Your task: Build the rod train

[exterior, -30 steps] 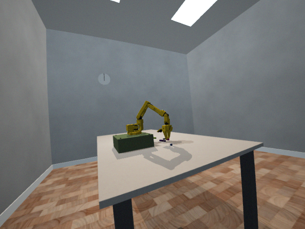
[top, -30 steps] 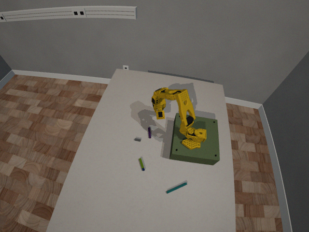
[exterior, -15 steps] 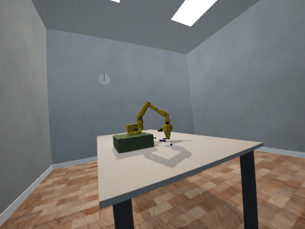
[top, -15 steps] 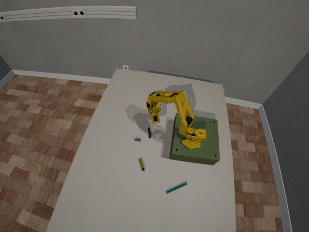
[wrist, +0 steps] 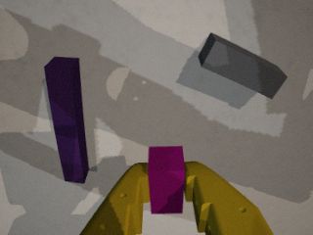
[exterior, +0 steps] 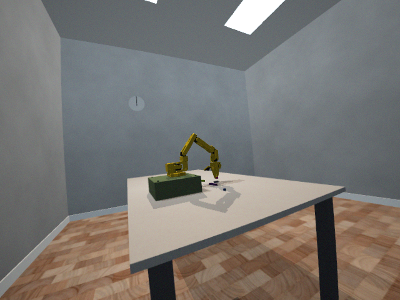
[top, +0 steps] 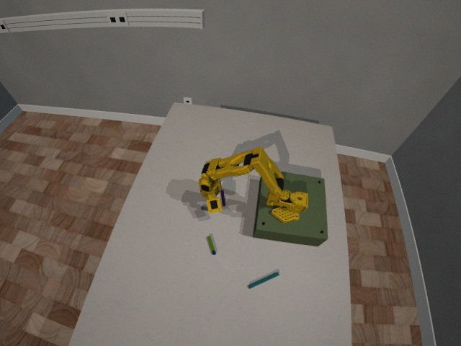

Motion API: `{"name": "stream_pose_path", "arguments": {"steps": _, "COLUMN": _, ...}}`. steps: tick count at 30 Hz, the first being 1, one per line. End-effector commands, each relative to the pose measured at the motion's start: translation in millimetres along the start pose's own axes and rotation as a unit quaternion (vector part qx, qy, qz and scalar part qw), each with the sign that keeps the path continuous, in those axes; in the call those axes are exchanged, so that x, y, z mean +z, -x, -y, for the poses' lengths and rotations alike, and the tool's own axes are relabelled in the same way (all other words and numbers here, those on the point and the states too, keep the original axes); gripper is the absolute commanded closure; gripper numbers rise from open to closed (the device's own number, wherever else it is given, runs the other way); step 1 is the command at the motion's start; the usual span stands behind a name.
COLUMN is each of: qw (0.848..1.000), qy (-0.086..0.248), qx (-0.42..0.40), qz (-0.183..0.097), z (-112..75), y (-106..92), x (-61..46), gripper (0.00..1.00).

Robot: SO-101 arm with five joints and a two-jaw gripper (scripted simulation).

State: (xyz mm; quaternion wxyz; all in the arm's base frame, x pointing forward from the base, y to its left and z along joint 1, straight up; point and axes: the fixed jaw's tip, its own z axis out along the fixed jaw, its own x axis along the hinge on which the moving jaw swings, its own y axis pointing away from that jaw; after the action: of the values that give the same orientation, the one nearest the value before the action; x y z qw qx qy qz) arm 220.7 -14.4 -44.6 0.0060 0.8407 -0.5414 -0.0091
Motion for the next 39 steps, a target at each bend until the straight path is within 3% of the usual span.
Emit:
{"name": "stream_pose_path", "arguments": {"steps": 1, "qw": 1.000, "qy": -0.003, "qx": -0.013, "qz": -0.002, "z": 22.7, "y": 35.4, "x": 1.6, "gripper": 1.00}}
{"name": "stream_pose_path", "arguments": {"steps": 9, "qw": 0.999, "qy": -0.003, "qx": -0.034, "qz": -0.004, "z": 34.7, "y": 93.5, "x": 3.7, "gripper": 1.00}}
{"name": "stream_pose_path", "arguments": {"steps": 17, "qw": 0.999, "qy": -0.003, "qx": -0.039, "qz": -0.005, "z": 35.3, "y": 107.4, "x": 4.2, "gripper": 1.00}}
{"name": "stream_pose_path", "arguments": {"steps": 39, "qw": 0.999, "qy": -0.003, "qx": -0.038, "qz": -0.005, "z": 36.3, "y": 111.6, "x": 2.1, "gripper": 1.00}}
